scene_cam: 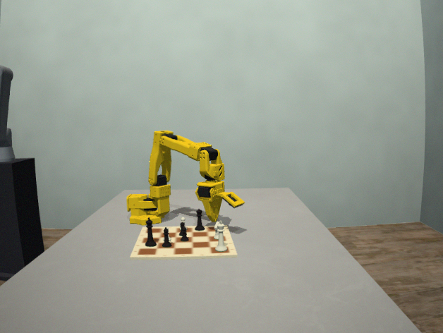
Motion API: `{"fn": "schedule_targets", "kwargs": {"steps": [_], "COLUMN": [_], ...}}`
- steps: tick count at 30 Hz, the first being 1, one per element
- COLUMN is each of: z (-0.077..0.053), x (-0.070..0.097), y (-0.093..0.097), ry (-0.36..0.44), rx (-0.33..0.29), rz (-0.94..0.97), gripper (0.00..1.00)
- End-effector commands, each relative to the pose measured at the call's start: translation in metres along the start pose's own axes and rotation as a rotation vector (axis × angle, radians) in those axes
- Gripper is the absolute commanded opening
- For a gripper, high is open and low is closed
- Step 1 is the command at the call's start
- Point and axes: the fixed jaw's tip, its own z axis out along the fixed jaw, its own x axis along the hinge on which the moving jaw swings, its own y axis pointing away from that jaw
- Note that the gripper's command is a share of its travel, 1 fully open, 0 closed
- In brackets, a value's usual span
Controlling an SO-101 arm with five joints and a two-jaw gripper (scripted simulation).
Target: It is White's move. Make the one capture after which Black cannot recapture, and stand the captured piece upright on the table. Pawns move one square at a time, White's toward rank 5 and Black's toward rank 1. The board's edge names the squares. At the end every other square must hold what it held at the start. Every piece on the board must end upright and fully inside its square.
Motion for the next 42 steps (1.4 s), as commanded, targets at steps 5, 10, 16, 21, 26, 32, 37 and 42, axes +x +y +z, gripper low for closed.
{"fn": "schedule_targets", "kwargs": {"steps": [5,10,16,21,26,32,37,42], "z": [0.0,-0.001,-0.004,-0.016,-0.034,-0.048,-0.058,-0.06], "x": [0.002,0.002,0.002,0.002,0.002,0.002,0.002,0.002], "y": [0.002,0.002,0.002,0.002,0.002,0.002,0.002,0.002], "ry": [-0.002,-0.002,-0.002,-0.002,-0.002,-0.002,-0.037,-0.044], "rx": [-0.001,-0.001,-0.001,-0.001,-0.001,-0.001,0.0,0.0], "rz": [-0.002,-0.002,-0.002,-0.002,-0.002,-0.002,-0.002,-0.002], "gripper": [0.0,0.0,0.0,0.0,0.0,0.0,0.0,0.0]}}
